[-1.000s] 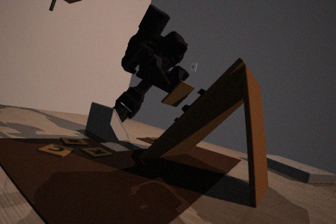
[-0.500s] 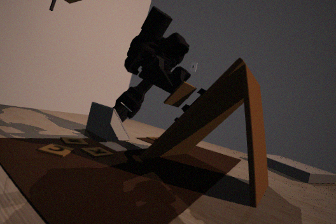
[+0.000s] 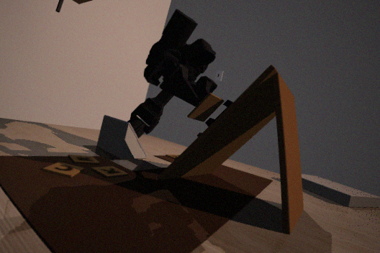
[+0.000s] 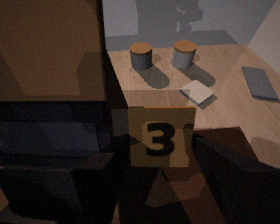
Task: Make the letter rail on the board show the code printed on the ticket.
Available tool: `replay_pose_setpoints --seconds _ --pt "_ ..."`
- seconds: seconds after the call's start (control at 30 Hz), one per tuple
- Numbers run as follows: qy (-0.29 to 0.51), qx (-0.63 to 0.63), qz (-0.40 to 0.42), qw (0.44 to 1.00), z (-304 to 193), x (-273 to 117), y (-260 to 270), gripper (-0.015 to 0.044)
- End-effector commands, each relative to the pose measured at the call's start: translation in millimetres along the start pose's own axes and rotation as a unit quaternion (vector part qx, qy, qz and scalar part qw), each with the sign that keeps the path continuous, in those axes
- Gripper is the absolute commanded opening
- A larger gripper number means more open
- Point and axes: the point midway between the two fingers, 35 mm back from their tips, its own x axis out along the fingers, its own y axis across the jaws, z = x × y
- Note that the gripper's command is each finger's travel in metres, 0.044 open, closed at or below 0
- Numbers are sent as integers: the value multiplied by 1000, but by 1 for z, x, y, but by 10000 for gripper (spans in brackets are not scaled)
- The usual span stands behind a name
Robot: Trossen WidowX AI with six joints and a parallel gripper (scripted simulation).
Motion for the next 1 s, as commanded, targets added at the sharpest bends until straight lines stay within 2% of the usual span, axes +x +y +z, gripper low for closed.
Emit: replay_pose_setpoints --seconds 0.0,0.97 --pt "2 5 -1 1000 -3 0 2 0" --pt "2 6 -1 1000 -3 1 16 0"
